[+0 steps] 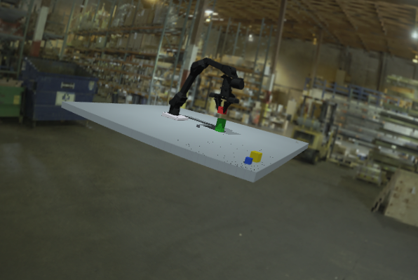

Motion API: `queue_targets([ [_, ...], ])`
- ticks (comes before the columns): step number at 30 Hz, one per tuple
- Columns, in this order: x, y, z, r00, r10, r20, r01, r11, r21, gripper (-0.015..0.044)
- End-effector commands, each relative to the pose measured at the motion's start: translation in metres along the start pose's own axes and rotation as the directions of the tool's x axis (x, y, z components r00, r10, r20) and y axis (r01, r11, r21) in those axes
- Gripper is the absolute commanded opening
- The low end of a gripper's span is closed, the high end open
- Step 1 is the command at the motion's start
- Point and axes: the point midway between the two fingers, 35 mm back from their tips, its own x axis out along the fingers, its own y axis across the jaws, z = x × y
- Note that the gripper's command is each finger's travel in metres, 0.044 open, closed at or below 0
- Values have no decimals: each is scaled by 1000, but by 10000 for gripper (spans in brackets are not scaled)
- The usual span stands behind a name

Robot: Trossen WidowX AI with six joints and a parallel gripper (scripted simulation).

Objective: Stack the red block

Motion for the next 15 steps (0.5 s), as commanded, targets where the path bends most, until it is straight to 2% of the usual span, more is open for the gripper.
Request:
queue_targets([
  [1,-3,4,14,1000,-4,5,4,1000,-3,0],
  [8,-3,19,52,1000,-3,9,3,1000,-2,0],
  [15,6,19,42,1000,-3,8,3,1000,-2,0],
])
